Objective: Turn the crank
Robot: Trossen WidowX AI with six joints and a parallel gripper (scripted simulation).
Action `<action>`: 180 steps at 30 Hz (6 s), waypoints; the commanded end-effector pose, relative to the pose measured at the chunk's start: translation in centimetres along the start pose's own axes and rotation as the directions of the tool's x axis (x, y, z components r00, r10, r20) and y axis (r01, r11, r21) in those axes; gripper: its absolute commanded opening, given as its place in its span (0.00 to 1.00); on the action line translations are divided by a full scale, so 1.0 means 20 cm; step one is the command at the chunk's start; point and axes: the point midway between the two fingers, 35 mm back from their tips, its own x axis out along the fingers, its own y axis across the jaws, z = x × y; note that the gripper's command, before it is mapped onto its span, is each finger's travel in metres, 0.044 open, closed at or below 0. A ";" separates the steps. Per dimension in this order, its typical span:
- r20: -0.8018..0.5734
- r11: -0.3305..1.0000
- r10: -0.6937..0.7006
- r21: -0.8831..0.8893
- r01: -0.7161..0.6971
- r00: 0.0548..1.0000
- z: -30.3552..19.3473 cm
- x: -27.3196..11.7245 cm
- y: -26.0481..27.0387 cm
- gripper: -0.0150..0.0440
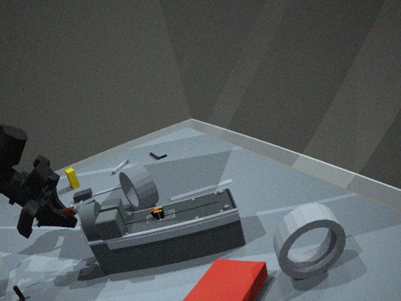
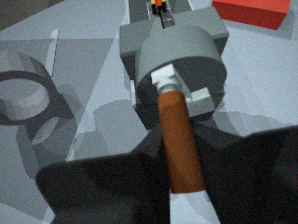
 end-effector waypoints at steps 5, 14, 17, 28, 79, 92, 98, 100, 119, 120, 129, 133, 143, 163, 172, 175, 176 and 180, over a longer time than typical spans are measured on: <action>0.006 1.000 -0.017 0.004 0.017 1.000 0.01 -0.01 -0.06 0.25; 0.006 1.000 -0.017 0.004 0.017 1.000 0.01 -0.01 -0.08 0.25; 0.006 1.000 -0.017 0.004 0.017 1.000 0.01 -0.01 -0.08 0.25; 0.006 1.000 -0.018 0.004 0.018 1.000 0.01 -0.01 -0.10 0.25; 0.006 1.000 -0.018 0.003 0.018 1.000 -0.02 0.02 -0.16 0.25; 0.006 1.000 -0.019 0.003 0.019 1.000 -0.05 0.05 -0.20 0.25; 0.005 1.000 -0.019 0.002 0.019 1.000 -0.08 0.08 -0.21 0.25; 0.005 1.000 -0.019 0.002 0.019 1.000 -0.09 0.09 -0.22 0.25; 0.005 1.000 -0.018 0.003 0.018 1.000 -0.18 0.18 -0.18 0.25; 0.005 1.000 -0.018 0.003 0.018 1.000 -0.19 0.19 -0.17 0.25; 0.005 1.000 -0.018 0.004 0.018 1.000 -0.21 0.21 -0.12 0.25; 0.005 1.000 -0.017 0.004 0.017 1.000 -0.21 0.22 -0.10 0.25; 0.005 1.000 -0.017 0.005 0.017 1.000 -0.22 0.22 -0.06 0.25; 0.005 1.000 -0.017 0.005 0.016 1.000 -0.22 0.22 -0.02 0.25; 0.005 1.000 -0.016 0.005 0.016 1.000 -0.21 0.22 -0.01 0.25; 0.005 1.000 -0.016 0.005 0.016 1.000 -0.21 0.22 -0.01 0.25; 0.005 1.000 -0.016 0.005 0.016 1.000 -0.21 0.22 -0.01 0.25; 0.005 1.000 -0.016 0.005 0.016 1.000 -0.21 0.22 -0.01 0.25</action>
